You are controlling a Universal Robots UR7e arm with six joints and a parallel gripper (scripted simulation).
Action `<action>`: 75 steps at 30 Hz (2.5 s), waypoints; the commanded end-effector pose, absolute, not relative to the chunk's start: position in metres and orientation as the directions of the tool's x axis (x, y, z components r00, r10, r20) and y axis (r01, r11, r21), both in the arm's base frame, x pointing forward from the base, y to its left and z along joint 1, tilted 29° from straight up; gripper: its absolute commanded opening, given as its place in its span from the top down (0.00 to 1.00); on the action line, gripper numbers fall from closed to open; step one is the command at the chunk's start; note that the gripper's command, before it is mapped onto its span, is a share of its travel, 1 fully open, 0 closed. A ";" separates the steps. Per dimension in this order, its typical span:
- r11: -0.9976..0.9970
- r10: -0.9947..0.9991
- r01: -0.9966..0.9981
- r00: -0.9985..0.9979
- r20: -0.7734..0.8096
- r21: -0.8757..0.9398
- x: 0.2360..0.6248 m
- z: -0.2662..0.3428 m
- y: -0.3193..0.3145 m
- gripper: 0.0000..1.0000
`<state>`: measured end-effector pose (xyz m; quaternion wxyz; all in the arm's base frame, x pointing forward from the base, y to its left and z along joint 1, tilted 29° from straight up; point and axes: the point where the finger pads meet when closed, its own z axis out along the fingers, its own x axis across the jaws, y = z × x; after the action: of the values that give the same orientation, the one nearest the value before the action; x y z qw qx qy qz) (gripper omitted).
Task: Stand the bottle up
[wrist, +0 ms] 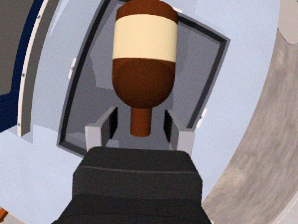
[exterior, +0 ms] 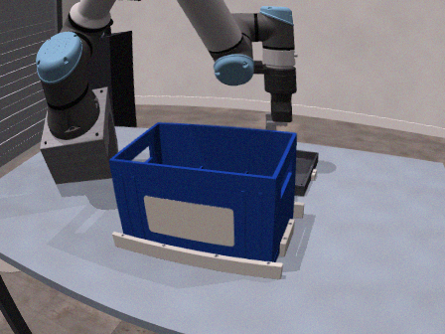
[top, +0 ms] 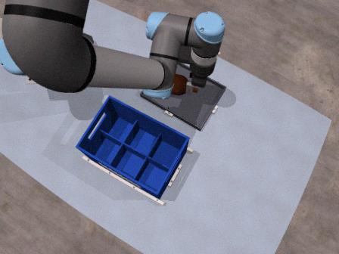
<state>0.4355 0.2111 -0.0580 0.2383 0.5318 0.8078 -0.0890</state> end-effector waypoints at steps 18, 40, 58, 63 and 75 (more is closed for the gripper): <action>0.419 0.817 0.901 -0.321 -0.479 0.111 0.441 -0.073 0.204 0.00; 0.419 0.817 0.901 -0.321 -0.479 0.111 0.446 -0.088 0.197 0.00; 0.419 0.817 0.901 -0.321 -0.479 0.111 0.446 -0.090 0.197 0.00; 0.419 0.817 0.901 -0.321 -0.479 0.111 0.446 -0.090 0.197 0.00; 0.419 0.817 0.901 -0.321 -0.479 0.111 0.446 -0.090 0.197 0.00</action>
<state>0.4462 0.1965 -0.0901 0.2383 0.5318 0.8078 -0.0890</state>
